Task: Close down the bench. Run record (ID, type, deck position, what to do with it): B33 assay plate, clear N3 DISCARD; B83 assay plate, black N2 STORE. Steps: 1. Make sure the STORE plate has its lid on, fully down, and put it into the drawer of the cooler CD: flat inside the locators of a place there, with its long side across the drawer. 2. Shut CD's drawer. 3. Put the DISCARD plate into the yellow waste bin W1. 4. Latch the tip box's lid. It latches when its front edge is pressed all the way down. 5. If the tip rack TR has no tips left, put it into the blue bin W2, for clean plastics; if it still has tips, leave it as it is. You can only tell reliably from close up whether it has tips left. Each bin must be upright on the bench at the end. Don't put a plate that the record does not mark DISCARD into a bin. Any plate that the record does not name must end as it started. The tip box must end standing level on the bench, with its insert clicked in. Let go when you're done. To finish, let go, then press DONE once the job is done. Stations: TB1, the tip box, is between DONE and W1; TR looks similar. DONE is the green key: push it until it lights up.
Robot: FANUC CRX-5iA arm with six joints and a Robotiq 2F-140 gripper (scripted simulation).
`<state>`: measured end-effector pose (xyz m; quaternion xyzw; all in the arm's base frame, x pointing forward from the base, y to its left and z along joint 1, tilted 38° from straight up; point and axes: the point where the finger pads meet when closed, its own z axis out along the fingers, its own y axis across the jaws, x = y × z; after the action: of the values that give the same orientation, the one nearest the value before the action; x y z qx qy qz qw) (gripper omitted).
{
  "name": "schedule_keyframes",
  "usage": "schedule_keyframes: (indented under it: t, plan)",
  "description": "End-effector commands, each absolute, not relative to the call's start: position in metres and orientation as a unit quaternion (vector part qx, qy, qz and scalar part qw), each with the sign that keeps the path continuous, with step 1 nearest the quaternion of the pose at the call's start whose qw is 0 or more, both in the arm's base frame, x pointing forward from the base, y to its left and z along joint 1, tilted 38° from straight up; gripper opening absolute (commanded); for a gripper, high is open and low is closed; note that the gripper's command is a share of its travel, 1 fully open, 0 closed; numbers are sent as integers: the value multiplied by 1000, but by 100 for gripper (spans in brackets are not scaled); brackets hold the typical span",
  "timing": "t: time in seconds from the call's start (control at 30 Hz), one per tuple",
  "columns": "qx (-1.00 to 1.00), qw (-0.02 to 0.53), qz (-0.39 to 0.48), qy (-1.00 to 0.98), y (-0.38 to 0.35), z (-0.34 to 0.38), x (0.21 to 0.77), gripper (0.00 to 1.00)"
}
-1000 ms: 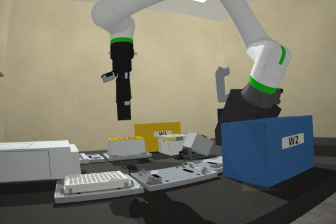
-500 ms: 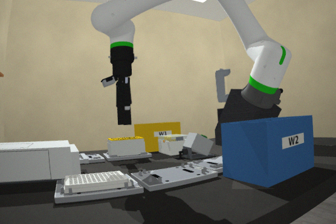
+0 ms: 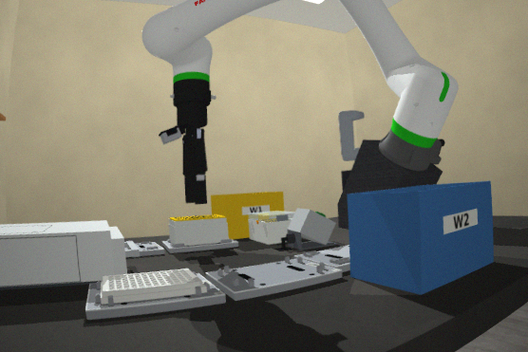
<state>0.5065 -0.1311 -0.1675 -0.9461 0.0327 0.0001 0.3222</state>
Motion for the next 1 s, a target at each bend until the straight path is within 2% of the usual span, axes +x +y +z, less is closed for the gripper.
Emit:
schedule_keyframes:
  t: [0.0, 0.97]
  plan:
    - [-946, 322, 0, 33, -129, -171, 507, 70]
    - [-946, 322, 0, 33, -108, -198, 508, 70]
